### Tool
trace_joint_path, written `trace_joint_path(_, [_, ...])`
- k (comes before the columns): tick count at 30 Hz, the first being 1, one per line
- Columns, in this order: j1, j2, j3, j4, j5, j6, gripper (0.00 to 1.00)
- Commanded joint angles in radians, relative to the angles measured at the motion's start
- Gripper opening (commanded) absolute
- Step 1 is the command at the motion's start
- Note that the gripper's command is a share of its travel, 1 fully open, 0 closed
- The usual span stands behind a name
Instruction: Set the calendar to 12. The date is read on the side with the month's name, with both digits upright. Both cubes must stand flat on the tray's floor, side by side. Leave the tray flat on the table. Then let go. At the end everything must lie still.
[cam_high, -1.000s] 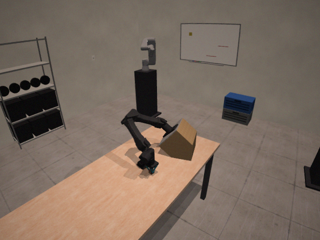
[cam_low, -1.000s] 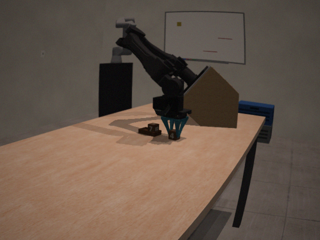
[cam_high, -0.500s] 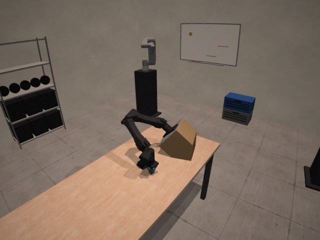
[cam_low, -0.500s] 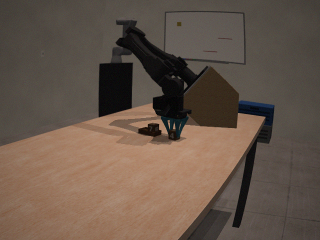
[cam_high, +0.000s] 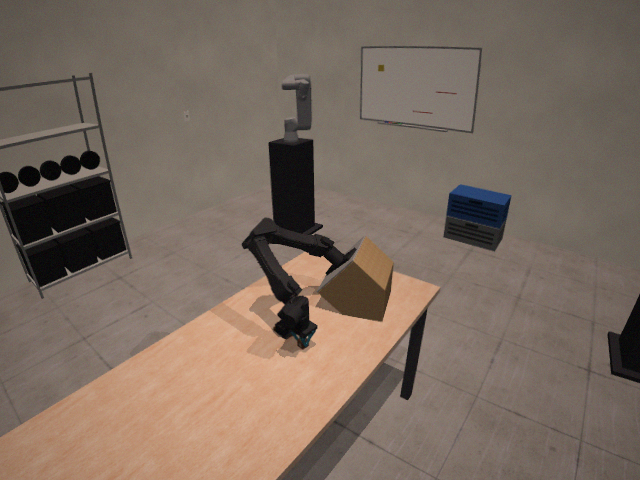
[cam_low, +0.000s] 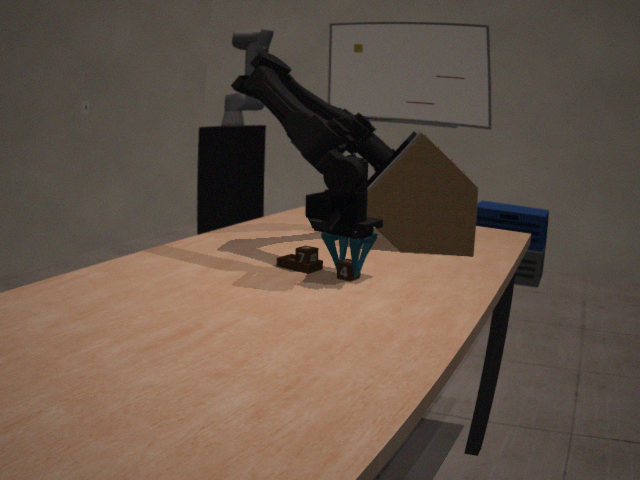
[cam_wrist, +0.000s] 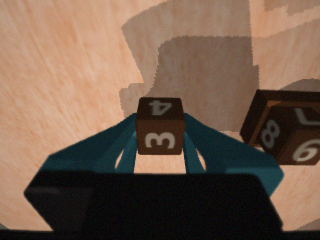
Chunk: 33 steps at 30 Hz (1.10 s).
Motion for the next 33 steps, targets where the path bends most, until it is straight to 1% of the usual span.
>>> trace_joint_path(1, [0.022, -0.031, -0.002, 0.001, 0.001, -0.004, 0.39])
trace_joint_path(5, [0.022, -0.031, -0.002, 0.001, 0.001, -0.004, 0.39])
trace_joint_path(6, [0.022, -0.031, -0.002, 0.001, 0.001, -0.004, 0.43])
trace_joint_path(8, [0.022, -0.031, -0.002, 0.001, 0.001, -0.004, 0.43])
trace_joint_path(9, [0.022, -0.031, -0.002, 0.001, 0.001, -0.004, 0.47])
trace_joint_path(18, [0.022, -0.031, -0.002, 0.0, 0.001, -0.004, 0.47])
trace_joint_path(23, [0.025, -0.035, 0.007, -0.018, 0.002, 0.009, 0.47])
trace_joint_path(28, [0.052, -0.059, 0.027, -0.078, 0.005, 0.05, 0.47])
trace_joint_path(33, [0.104, -0.098, 0.047, -0.197, 0.006, 0.13, 0.47])
